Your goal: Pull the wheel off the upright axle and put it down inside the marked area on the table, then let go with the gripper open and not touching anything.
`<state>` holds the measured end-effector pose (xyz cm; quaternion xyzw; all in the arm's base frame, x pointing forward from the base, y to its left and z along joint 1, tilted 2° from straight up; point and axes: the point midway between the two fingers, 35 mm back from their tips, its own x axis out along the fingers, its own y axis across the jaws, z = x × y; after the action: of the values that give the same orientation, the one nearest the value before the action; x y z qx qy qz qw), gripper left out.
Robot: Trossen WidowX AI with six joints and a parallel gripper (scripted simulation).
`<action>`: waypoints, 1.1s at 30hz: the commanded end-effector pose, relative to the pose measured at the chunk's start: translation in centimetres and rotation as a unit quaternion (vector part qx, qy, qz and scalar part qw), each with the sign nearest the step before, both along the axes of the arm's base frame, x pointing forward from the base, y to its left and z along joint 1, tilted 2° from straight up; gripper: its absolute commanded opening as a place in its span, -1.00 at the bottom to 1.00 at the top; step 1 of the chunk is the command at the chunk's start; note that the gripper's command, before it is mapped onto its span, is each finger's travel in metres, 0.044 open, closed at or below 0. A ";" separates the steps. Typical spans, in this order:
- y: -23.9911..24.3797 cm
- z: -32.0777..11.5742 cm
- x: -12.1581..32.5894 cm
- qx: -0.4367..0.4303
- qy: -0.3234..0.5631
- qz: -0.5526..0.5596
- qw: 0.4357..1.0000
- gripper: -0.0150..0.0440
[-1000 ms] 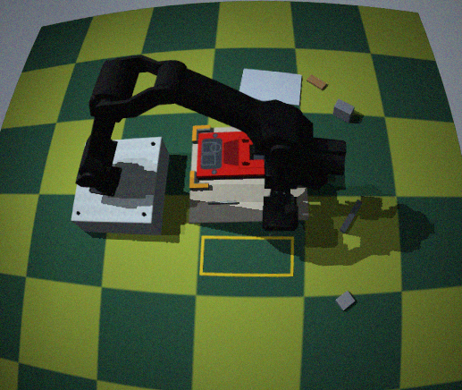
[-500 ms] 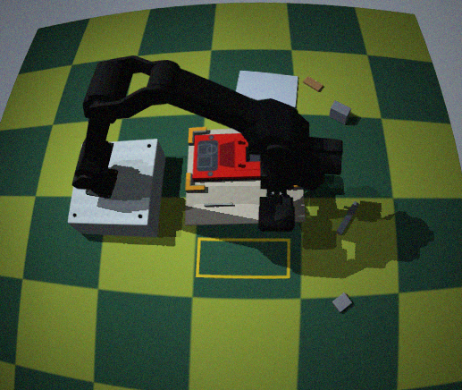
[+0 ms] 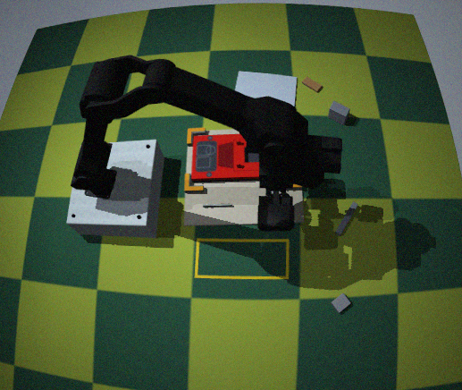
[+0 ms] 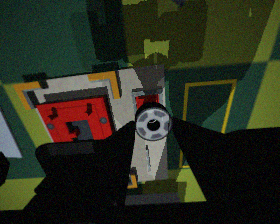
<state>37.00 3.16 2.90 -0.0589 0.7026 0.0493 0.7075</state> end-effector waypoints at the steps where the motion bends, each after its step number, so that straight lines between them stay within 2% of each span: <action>1: 0.0 0.2 0.0 0.001 0.000 0.002 1.000 -0.49; 6: 0.0 0.7 0.0 0.001 0.000 0.002 1.000 -0.49; 13: 0.0 3.7 -0.3 0.001 0.000 0.002 1.000 -0.49; 16: -0.1 3.1 -0.4 0.000 0.002 0.000 1.000 -0.49; 33: -8.3 3.7 -2.9 -0.003 0.001 0.001 1.000 -0.49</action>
<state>34.65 -3.90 6.53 -0.0585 0.7035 0.0478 0.7067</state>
